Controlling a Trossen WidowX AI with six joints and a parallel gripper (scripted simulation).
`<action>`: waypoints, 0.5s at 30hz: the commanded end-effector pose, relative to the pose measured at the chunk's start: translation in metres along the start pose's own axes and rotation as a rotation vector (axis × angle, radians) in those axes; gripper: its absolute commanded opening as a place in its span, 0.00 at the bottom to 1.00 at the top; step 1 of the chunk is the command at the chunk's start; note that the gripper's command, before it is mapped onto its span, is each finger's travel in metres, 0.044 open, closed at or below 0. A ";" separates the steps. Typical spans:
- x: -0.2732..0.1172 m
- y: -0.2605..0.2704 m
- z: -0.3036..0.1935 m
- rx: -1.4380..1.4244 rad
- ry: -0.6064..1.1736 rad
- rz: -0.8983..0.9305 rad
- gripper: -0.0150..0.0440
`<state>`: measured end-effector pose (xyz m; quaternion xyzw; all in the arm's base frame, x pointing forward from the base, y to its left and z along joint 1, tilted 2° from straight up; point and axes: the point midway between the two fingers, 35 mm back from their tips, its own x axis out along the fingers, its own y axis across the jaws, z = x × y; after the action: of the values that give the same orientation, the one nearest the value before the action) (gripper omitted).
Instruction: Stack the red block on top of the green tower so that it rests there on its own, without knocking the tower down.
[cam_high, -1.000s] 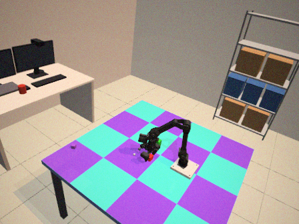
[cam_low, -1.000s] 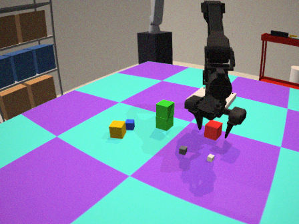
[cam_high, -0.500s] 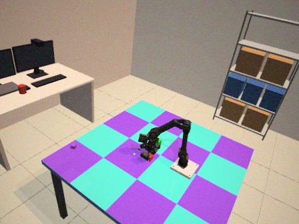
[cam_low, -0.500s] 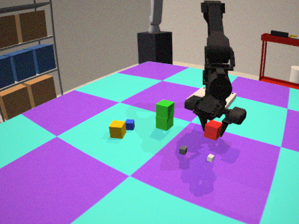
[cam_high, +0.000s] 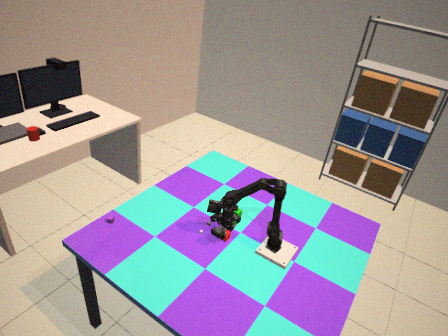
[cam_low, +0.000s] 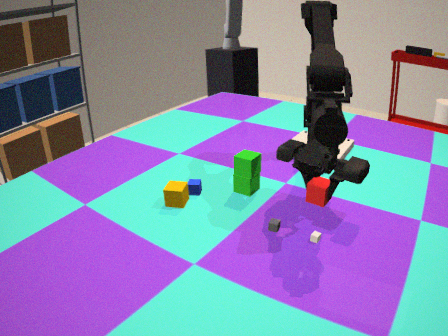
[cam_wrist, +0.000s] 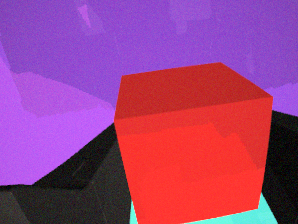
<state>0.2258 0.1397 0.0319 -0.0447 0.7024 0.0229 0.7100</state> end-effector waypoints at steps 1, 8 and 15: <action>-0.020 0.001 0.002 -0.004 -0.014 0.013 0.25; -0.055 0.001 0.002 -0.004 -0.014 0.013 0.25; -0.089 0.000 0.001 -0.004 -0.014 0.013 0.25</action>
<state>0.2265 0.1417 0.1028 -0.0452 0.7002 0.0259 0.7120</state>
